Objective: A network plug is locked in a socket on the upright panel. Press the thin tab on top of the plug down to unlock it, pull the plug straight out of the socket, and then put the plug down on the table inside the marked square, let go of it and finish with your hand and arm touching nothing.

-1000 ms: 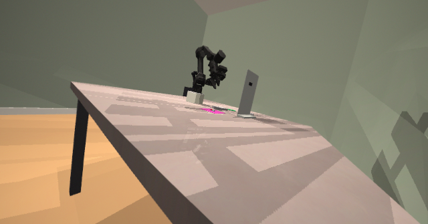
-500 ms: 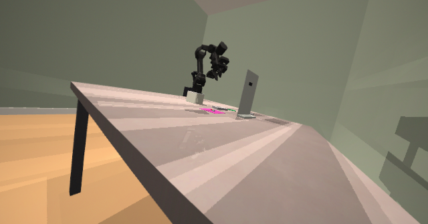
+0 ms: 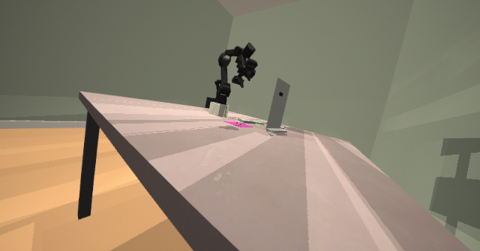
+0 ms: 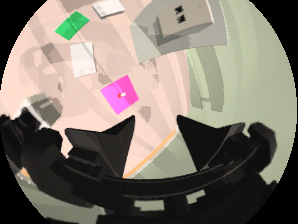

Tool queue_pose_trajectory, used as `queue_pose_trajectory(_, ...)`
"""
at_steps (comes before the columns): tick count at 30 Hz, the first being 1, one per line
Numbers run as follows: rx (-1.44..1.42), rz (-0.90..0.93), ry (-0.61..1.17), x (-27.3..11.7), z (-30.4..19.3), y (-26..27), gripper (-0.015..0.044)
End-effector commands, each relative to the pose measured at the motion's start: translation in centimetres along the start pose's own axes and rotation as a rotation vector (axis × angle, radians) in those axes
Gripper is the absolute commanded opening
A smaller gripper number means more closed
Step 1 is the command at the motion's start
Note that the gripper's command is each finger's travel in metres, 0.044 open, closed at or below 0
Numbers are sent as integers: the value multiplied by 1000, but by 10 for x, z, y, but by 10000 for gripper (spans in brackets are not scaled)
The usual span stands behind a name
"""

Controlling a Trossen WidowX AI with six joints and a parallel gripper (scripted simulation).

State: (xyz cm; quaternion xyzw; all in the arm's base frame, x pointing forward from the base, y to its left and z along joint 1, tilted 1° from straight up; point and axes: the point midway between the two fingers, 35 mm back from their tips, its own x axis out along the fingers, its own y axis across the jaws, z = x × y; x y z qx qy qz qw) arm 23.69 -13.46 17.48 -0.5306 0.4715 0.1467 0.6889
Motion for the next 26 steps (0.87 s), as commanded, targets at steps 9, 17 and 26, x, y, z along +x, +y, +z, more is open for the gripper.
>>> queue_pose_trajectory(9, 6, -5, 5, -2, -1, -2, 440)
queue_pose_trajectory(17, 6, -5, 5, -2, -1, -2, 440)
queue_pose_trajectory(26, 6, -5, 5, -2, -1, -2, 440)
